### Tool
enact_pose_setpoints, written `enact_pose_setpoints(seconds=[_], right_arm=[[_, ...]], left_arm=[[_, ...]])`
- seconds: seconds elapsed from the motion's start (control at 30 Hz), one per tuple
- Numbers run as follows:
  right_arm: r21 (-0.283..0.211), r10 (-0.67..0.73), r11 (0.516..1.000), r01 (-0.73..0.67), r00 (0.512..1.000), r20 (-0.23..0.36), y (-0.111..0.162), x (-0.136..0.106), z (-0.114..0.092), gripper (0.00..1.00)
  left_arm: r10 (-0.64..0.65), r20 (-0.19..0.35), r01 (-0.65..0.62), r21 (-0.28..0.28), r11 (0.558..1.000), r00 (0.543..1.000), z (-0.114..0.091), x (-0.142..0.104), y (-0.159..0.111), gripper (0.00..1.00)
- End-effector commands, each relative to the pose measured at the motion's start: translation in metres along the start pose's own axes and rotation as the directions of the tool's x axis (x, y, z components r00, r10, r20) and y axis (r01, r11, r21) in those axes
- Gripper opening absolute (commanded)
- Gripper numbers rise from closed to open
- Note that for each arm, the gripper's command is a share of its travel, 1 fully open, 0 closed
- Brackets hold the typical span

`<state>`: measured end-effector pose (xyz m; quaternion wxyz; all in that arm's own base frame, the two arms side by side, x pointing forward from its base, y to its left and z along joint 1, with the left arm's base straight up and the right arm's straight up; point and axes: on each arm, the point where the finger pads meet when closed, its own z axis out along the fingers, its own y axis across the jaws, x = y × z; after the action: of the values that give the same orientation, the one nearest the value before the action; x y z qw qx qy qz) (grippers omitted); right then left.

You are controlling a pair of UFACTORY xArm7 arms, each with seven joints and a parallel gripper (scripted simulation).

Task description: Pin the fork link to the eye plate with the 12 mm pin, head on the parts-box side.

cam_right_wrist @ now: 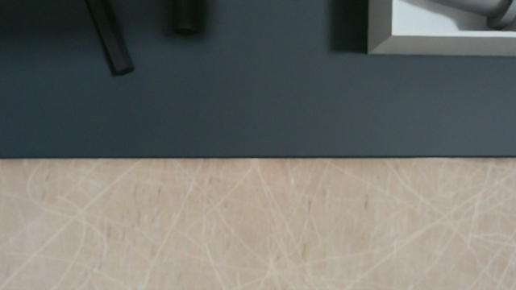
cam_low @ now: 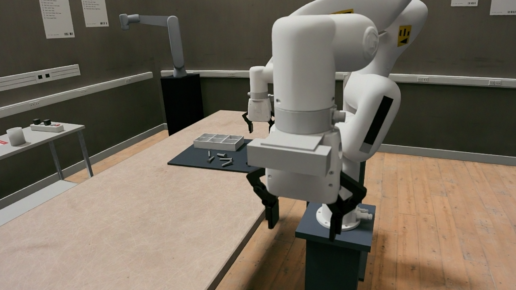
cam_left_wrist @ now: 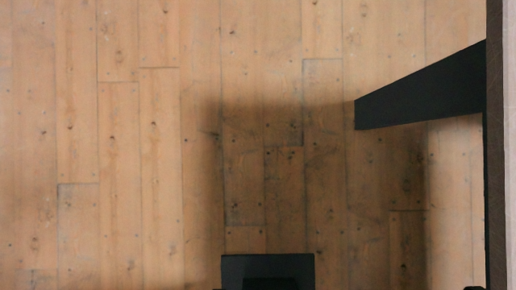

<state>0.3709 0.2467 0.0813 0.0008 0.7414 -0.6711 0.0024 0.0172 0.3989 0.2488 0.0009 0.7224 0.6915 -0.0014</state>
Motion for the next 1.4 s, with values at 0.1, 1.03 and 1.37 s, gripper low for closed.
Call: enact_pose_setpoints(seconds=[0.1, 1.03, 1.37], right_arm=[[0.003, 0.000, 1.000, 0.000, 1.000, 0.002, -0.0012, -0.0006, -0.0014, 1.00], [-0.002, -0.002, 1.000, 0.002, 0.998, 0.055, -0.0004, -0.0012, -0.0010, 0.35], [-0.002, -0.002, 1.000, 0.002, 0.983, 0.182, -0.0007, -0.0006, -0.0008, 0.35]], left_arm=[[-0.001, -0.003, 0.001, -0.001, 1.000, 1.000, -0.0012, 0.0008, -0.0001, 1.00], [-0.001, -0.003, 0.001, -0.001, 1.000, 1.000, -0.0012, 0.0008, -0.0001, 1.00], [-0.001, -0.003, 0.001, -0.001, 1.000, 1.000, -0.0012, 0.0008, -0.0001, 1.00]])
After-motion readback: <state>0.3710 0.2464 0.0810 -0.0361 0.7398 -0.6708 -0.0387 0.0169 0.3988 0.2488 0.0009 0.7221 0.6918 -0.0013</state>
